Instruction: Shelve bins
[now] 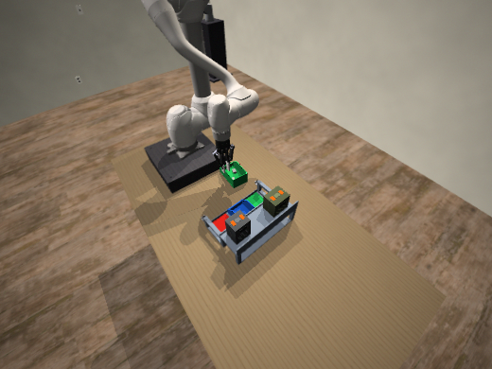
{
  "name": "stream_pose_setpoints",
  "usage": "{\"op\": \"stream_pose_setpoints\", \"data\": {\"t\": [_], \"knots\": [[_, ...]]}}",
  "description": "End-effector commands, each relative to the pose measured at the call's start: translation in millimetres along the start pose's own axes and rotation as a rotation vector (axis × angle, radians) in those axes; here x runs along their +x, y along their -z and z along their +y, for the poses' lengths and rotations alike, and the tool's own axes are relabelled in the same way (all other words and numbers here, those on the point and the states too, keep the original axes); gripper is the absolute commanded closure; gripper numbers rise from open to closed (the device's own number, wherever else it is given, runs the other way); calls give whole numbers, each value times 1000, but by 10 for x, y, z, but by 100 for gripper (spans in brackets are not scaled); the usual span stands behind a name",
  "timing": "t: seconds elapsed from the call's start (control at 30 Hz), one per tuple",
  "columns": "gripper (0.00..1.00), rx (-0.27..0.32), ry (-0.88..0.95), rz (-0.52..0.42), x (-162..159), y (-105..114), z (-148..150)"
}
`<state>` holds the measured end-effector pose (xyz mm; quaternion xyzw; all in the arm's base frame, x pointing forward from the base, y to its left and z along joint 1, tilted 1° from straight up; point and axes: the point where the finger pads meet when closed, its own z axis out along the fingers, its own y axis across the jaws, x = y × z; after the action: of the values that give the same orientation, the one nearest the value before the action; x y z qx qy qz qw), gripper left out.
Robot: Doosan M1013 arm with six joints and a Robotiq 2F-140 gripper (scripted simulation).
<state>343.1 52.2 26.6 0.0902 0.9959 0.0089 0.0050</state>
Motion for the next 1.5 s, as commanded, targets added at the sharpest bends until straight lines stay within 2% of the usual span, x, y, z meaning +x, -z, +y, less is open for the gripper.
{"op": "stream_pose_setpoints", "data": {"t": [0.0,0.9,1.47], "knots": [[76,0,0,0,0,-24,0],[76,0,0,0,0,-327,0],[76,0,0,0,0,-377,0]]}}
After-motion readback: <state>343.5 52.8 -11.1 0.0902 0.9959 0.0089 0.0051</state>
